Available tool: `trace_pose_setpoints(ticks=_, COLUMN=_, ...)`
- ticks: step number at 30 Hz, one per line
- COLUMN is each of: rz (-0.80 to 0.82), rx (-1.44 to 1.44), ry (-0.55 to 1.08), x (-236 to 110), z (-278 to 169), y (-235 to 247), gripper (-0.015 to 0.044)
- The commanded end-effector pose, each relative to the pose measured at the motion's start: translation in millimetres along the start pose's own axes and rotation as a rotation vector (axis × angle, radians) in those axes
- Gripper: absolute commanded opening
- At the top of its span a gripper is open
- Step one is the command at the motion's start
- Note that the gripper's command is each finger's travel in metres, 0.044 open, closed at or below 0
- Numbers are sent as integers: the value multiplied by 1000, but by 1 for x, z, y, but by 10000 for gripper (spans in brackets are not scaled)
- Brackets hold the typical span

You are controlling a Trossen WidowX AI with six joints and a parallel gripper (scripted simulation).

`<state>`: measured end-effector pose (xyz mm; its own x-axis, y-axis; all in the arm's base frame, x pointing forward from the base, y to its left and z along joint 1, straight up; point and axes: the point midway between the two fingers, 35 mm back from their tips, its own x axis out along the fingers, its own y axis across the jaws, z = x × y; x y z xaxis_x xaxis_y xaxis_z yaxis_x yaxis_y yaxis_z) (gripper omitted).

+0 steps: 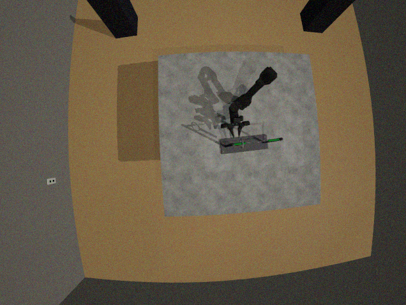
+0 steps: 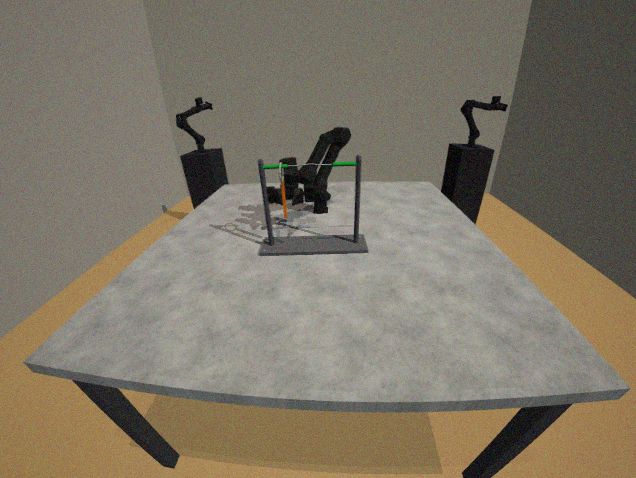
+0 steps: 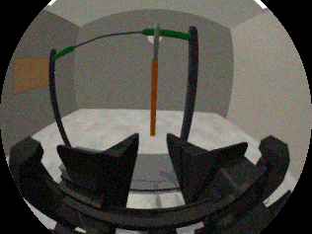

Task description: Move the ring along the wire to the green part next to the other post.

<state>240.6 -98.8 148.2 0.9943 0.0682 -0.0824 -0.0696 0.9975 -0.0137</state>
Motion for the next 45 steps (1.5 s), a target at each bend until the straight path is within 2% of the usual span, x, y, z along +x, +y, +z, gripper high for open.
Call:
trace_pose_setpoints(ticks=1, rz=-6, rx=3, ry=-3, x=3, z=2, y=-1, gripper=160)
trace_pose_setpoints(ticks=45, rz=-6, rx=3, ry=-8, x=68, z=4, y=-3, gripper=160)
